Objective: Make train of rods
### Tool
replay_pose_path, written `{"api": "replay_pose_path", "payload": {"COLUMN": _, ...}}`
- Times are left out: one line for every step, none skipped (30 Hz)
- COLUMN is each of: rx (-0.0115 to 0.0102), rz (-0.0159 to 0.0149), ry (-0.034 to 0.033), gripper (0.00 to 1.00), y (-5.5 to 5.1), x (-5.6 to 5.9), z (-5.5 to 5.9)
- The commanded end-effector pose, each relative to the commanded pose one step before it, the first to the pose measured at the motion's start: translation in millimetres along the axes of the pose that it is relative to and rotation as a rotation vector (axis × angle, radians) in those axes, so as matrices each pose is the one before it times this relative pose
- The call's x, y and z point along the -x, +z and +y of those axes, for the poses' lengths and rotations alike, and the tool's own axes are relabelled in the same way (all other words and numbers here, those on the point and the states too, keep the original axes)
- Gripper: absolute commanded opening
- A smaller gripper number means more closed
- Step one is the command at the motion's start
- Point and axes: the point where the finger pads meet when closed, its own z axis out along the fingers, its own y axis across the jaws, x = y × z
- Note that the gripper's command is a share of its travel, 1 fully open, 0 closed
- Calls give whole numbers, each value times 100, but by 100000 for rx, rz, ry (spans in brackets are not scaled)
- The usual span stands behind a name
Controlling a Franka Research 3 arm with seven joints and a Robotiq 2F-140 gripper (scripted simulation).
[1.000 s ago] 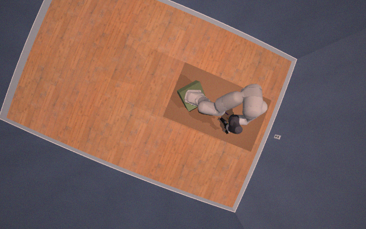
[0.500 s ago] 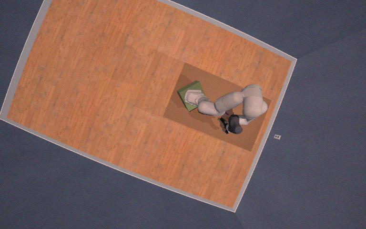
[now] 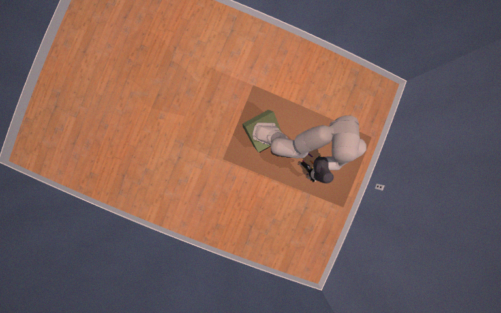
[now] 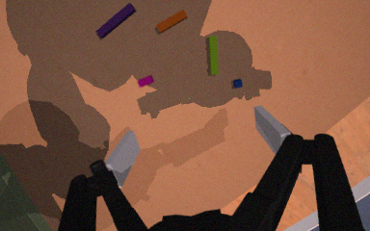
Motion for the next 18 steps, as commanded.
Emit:
{"api": "replay_pose_path", "payload": {"rx": 582, "rz": 1288, "ry": -16692, "gripper": 100, "y": -137, "x": -366, "z": 245}}
{"api": "replay_pose_path", "payload": {"rx": -11, "rz": 77, "ry": -1899, "gripper": 100, "y": -17, "x": -62, "z": 39}}
{"api": "replay_pose_path", "payload": {"rx": -10, "rz": 76, "ry": -1888, "gripper": 100, "y": -17, "x": -61, "z": 39}}
{"api": "replay_pose_path", "payload": {"rx": -9, "rz": 75, "ry": -1880, "gripper": 100, "y": -16, "x": -60, "z": 40}}
{"api": "replay_pose_path", "payload": {"rx": -7, "rz": 74, "ry": -1870, "gripper": 100, "y": -16, "x": -59, "z": 40}}
{"api": "replay_pose_path", "payload": {"rx": -6, "rz": 74, "ry": -1866, "gripper": 100, "y": -16, "x": -58, "z": 41}}
{"api": "replay_pose_path", "payload": {"rx": -5, "rz": 73, "ry": -1859, "gripper": 100, "y": -16, "x": -57, "z": 41}}
{"api": "replay_pose_path", "payload": {"rx": -4, "rz": 72, "ry": -1855, "gripper": 100, "y": -16, "x": -56, "z": 42}}
{"api": "replay_pose_path", "payload": {"rx": -3, "rz": 72, "ry": -1853, "gripper": 100, "y": -16, "x": -55, "z": 42}}
{"api": "replay_pose_path", "payload": {"rx": -2, "rz": 71, "ry": -1853, "gripper": 100, "y": -16, "x": -54, "z": 43}}
{"api": "replay_pose_path", "payload": {"rx": -1, "rz": 71, "ry": -1856, "gripper": 100, "y": -16, "x": -53, "z": 44}}
{"api": "replay_pose_path", "payload": {"rx": 0, "rz": 70, "ry": -1856, "gripper": 100, "y": -15, "x": -52, "z": 44}}
{"api": "replay_pose_path", "payload": {"rx": 1, "rz": 69, "ry": -1861, "gripper": 100, "y": -15, "x": -51, "z": 45}}
{"api": "replay_pose_path", "payload": {"rx": 1, "rz": 69, "ry": -1863, "gripper": 100, "y": -15, "x": -50, "z": 45}}
{"api": "replay_pose_path", "payload": {"rx": 0, "rz": 0, "ry": 0, "gripper": 100, "y": 0, "x": 0, "z": 0}}
{"api": "replay_pose_path", "payload": {"rx": 0, "rz": 0, "ry": 0, "gripper": 100, "y": 0, "x": 0, "z": 0}}
{"api": "replay_pose_path", "payload": {"rx": 8, "rz": 179, "ry": -4929, "gripper": 100, "y": -40, "x": -131, "z": 120}}
{"api": "replay_pose_path", "payload": {"rx": 4, "rz": 64, "ry": -1794, "gripper": 100, "y": -14, "x": -45, "z": 45}}
